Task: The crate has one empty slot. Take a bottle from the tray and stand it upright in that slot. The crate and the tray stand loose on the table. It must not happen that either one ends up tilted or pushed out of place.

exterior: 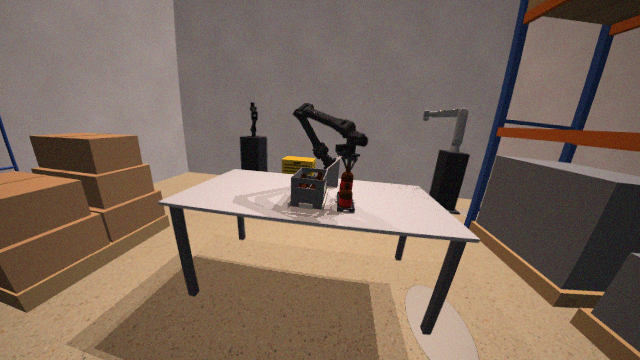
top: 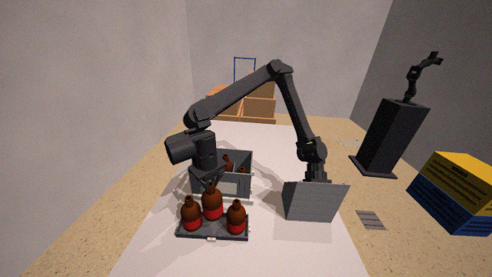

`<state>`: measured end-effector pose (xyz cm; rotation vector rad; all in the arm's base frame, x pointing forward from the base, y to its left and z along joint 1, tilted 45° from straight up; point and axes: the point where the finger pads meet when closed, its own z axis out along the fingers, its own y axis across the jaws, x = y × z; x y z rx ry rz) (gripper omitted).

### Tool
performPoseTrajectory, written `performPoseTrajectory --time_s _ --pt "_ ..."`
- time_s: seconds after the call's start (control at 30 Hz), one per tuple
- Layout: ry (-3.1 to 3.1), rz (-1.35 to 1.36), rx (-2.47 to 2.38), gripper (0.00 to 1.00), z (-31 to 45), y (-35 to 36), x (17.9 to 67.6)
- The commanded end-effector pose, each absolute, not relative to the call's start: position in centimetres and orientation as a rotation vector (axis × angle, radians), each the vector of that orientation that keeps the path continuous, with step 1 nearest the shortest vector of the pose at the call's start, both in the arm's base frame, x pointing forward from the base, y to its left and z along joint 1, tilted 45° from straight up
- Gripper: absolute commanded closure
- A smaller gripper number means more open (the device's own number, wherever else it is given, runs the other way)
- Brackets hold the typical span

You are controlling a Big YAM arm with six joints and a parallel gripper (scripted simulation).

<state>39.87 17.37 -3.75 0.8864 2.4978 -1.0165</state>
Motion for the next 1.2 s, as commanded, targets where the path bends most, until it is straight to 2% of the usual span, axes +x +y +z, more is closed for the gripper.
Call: performPoseTrajectory --time_s 0.0,1.17 --pt "2.482 -0.912 0.882 1.00 -1.6 20.8 41.3" --pt "2.484 -0.908 0.884 1.00 0.6 22.9 41.0"
